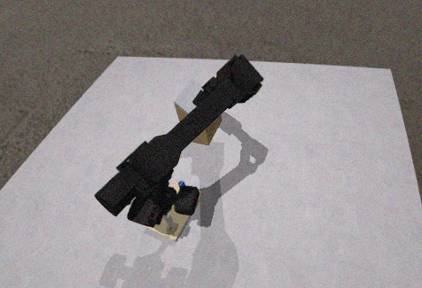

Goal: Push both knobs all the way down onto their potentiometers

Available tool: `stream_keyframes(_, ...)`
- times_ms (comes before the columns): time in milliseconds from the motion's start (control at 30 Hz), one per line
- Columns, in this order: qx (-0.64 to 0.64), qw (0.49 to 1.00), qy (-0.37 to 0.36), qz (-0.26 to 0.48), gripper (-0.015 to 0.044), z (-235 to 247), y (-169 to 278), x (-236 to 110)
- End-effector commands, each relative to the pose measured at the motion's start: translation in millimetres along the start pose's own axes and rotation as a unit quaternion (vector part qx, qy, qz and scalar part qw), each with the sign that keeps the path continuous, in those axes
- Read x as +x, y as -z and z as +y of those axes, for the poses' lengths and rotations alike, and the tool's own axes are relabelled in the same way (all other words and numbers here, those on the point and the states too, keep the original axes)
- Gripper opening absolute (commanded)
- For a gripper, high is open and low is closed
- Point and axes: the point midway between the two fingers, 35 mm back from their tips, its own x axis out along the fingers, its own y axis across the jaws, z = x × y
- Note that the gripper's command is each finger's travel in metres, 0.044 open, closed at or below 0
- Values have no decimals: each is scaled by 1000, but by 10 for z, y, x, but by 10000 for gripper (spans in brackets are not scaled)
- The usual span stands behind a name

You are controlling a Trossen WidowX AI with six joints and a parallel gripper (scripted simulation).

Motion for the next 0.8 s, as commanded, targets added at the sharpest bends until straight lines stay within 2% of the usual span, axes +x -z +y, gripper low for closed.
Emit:
stream_keyframes(0, 2, 1000, -2, -1, 0, -4, 0, 36)
stream_keyframes(767, 2, 1000, -2, -1, 0, -3, 0, 70)
